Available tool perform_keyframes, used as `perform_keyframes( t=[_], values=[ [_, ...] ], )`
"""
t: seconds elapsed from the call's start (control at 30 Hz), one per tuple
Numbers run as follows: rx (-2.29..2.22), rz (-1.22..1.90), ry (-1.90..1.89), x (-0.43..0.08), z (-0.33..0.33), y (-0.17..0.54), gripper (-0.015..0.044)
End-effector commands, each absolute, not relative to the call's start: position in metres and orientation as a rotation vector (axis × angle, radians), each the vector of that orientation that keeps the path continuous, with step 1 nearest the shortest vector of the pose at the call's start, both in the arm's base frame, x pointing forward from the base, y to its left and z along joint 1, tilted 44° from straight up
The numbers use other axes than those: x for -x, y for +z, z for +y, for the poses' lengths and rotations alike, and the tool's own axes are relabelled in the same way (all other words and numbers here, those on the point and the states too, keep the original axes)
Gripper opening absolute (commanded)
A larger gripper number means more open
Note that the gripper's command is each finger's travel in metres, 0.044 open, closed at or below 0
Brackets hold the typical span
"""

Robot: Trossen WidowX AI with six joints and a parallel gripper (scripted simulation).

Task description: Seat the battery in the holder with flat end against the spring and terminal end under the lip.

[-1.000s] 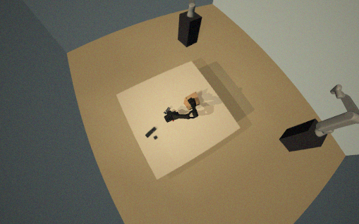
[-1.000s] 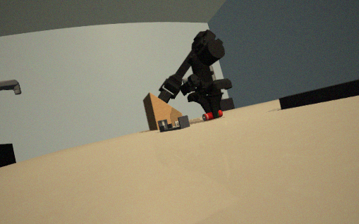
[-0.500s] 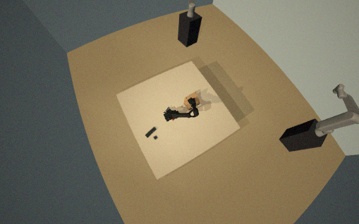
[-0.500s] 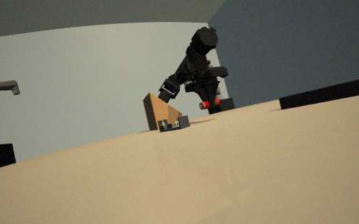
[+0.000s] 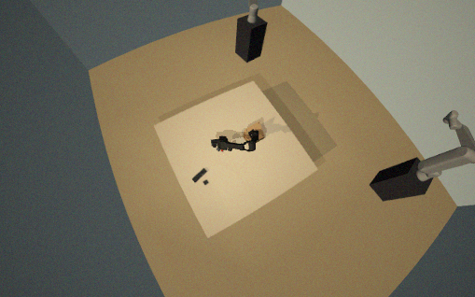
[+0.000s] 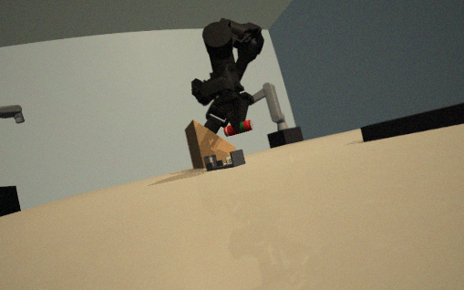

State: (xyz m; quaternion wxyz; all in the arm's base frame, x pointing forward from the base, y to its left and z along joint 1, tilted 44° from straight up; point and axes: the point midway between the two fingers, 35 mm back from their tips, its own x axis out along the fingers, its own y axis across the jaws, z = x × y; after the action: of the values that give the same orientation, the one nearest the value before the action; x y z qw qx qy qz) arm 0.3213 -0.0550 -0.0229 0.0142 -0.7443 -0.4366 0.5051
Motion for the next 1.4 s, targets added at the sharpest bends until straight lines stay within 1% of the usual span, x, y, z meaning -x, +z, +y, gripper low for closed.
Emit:
perform_keyframes(
  t=[0.0, 0.1, 0.17, 0.37, 0.7, 1.37],
  values=[
    [2.157, -1.072, 1.645, -0.314, -0.082, -0.04, 0.0077],
    [2.054, -0.905, 1.669, -0.309, -0.097, -0.051, 0.0077],
    [2.031, -0.871, 1.672, -0.308, -0.1, -0.053, 0.0077],
    [2.02, -0.879, 1.693, -0.309, -0.097, -0.054, 0.0077],
    [1.854, -0.975, 1.959, -0.307, -0.071, -0.082, 0.0077],
    [1.754, -1.011, 2.081, -0.313, -0.066, -0.087, 0.0077]
  ],
)
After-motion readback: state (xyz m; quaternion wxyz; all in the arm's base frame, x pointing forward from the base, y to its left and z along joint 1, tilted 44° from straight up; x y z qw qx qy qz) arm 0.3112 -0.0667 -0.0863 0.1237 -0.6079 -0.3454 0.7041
